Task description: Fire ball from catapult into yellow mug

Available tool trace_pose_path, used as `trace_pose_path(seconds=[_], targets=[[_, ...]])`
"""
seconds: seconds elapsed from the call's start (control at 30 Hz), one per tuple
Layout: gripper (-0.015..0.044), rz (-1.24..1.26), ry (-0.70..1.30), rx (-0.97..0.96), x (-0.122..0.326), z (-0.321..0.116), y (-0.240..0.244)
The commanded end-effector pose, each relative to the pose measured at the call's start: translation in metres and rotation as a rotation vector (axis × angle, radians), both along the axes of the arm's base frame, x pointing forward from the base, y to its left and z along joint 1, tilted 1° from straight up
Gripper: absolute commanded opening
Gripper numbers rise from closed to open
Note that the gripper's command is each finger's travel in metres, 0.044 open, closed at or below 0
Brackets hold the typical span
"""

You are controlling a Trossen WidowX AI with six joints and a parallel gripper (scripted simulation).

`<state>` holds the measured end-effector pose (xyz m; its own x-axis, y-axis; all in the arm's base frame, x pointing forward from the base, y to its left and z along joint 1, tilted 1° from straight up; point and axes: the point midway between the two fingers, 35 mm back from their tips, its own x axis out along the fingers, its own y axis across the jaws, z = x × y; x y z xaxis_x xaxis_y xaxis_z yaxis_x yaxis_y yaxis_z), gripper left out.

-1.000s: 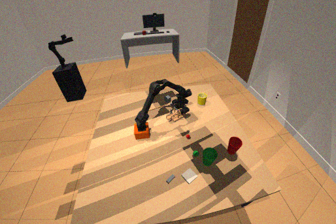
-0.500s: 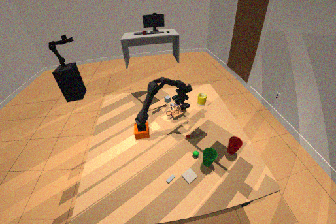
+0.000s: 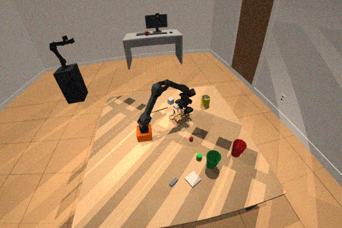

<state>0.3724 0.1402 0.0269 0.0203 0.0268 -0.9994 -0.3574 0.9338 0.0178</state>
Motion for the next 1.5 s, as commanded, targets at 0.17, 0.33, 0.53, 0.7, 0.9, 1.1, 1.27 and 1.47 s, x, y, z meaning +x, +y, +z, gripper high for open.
trace_pose_path(seconds=[0.17,0.33,0.53,0.7,0.9,1.1,1.27,1.47], targets=[[0.0000,0.000,-0.009,0.003,0.001,-0.010,0.001],[0.0000,0.000,-0.009,0.003,0.001,-0.019,0.001],[0.0000,0.001,0.000,0.000,0.000,-0.021,0.000],[0.0079,0.001,0.000,0.000,0.000,-0.021,0.000],[0.0236,0.001,0.000,0.000,0.000,-0.021,0.000],[0.0394,0.001,0.000,0.000,0.001,-0.011,0.000],[0.0440,0.001,0.002,-0.001,-0.004,0.068,-0.003],[0.0440,-0.003,-0.005,0.001,-0.003,0.069,-0.002]])
